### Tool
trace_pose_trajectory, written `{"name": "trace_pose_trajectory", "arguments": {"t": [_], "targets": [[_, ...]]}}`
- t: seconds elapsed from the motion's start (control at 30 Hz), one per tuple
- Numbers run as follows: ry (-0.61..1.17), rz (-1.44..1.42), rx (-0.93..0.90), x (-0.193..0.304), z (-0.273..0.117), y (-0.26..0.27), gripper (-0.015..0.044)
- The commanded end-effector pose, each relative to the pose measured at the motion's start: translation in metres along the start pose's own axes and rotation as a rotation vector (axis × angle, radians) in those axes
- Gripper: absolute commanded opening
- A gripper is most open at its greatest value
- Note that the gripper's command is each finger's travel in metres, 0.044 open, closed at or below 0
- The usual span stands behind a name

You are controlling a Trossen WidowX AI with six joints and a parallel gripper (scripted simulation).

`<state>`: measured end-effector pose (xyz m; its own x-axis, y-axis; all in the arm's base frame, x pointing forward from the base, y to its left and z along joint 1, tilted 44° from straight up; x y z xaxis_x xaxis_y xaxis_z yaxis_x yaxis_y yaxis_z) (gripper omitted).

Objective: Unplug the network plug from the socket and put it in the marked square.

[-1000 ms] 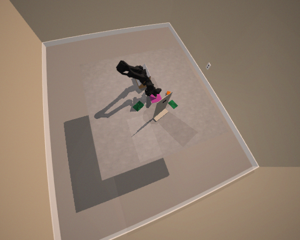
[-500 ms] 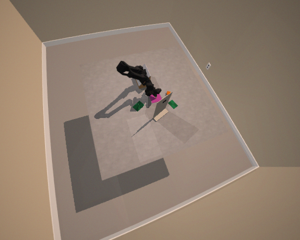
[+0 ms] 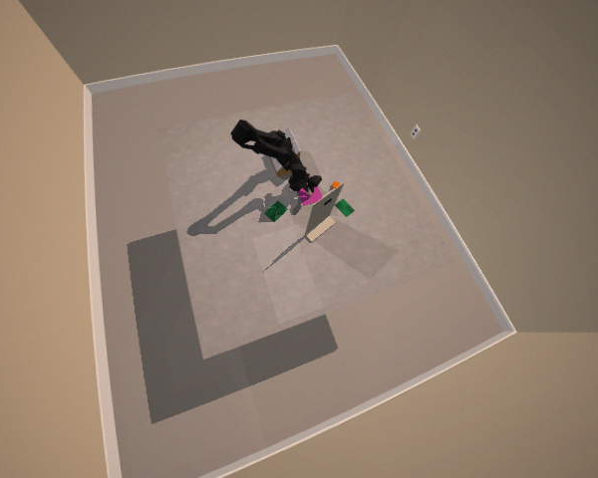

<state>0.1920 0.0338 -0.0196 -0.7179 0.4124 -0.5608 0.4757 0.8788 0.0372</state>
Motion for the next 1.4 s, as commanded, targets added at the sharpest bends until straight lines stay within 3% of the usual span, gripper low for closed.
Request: {"name": "trace_pose_trajectory", "arguments": {"t": [0.0, 1.37], "targets": [[-0.001, 0.005, 0.003, 0.0, -0.003, 0.0, 0.0156], [0.006, 0.003, 0.0, 0.0, -0.028, 0.01, 0.0156]]}}
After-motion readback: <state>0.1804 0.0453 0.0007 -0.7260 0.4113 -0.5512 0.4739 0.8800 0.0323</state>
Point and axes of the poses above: the point midway between the two fingers, 35 mm back from their tips, its own z axis out along the fingers, its own y axis across the jaws, x = y × z, the point moved 8 cm from there along -z, back along the fingers, and after that the axes turned 3 degrees about -z, right-handed, at the moved point
